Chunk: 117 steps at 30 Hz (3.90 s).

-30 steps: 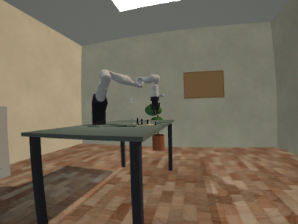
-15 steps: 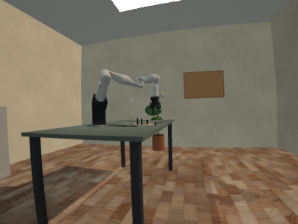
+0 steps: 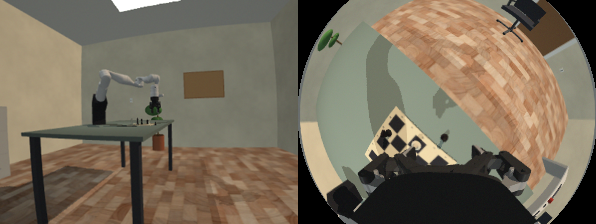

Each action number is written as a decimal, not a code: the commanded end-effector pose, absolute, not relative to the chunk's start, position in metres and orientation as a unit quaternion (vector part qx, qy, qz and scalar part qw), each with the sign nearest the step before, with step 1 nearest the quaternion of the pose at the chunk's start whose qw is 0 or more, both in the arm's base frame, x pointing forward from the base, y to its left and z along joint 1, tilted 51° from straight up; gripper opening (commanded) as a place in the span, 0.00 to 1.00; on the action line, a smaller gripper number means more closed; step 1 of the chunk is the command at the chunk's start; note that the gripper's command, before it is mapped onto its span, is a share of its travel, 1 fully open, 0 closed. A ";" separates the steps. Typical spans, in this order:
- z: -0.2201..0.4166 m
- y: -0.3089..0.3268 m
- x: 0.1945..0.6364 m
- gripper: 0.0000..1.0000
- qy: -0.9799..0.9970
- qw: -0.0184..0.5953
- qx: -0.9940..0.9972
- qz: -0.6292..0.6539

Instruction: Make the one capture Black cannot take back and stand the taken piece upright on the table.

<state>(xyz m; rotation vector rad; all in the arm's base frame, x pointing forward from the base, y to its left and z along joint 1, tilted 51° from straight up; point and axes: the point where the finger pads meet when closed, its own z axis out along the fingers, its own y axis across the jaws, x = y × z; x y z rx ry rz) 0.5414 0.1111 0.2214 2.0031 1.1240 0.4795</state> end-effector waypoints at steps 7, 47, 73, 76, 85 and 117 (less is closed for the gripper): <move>0.217 0.114 0.534 1.00 0.493 0.399 0.756 0.163; 0.183 0.126 0.482 1.00 0.803 0.427 0.411 -0.056; 0.180 0.127 0.478 0.41 0.820 0.425 0.376 -0.075; 0.180 0.127 0.478 0.41 0.820 0.425 0.376 -0.075; 0.180 0.127 0.478 0.41 0.820 0.425 0.376 -0.075; 0.175 0.123 0.483 0.41 0.820 0.425 0.376 -0.075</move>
